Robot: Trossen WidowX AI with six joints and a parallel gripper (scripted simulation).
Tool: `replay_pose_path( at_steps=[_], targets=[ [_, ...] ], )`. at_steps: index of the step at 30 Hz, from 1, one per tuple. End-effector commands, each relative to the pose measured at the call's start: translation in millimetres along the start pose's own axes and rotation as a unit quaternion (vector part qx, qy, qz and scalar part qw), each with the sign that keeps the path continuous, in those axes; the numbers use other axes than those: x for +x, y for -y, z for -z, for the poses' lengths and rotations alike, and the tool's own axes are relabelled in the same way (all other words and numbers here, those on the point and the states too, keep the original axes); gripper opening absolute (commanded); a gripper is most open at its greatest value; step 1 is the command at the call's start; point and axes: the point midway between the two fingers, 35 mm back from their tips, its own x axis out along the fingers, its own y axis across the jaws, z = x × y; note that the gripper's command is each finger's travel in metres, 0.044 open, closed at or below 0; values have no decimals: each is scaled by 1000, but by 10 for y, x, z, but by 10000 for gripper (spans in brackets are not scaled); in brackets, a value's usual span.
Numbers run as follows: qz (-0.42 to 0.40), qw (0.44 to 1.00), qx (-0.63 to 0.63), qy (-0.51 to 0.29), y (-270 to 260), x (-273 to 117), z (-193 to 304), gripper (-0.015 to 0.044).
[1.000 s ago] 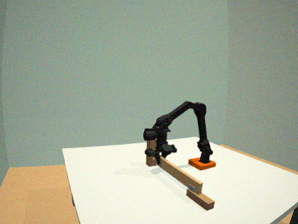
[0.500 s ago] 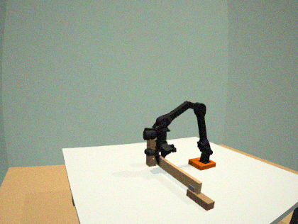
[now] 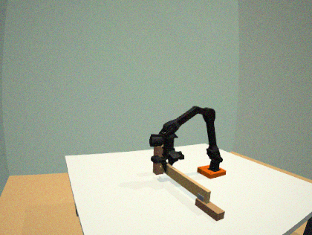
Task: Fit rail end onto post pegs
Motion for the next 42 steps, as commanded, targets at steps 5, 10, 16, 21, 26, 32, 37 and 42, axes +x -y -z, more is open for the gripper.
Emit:
replay_pose_path(
  at_steps=[5, 10, 16, 21, 26, 32, 37, 42],
  targets=[
    [4, 1000, -2, -2, 22, -17, 36, 0],
    [4, 1000, -2, -2, 22, -20, 52, 0],
    [4, 1000, -2, -2, 23, -26, 70, 0],
    [4, 1000, -2, -2, 24, -31, 85, 0],
    [4, 1000, -2, -2, 24, -33, 100, 0],
    [4, 1000, -2, -2, 24, -32, 119, 0],
    [4, 1000, -2, -2, 23, -28, 134, 0],
    [4, 1000, -2, -2, 23, -24, 149, 0]
  ],
)
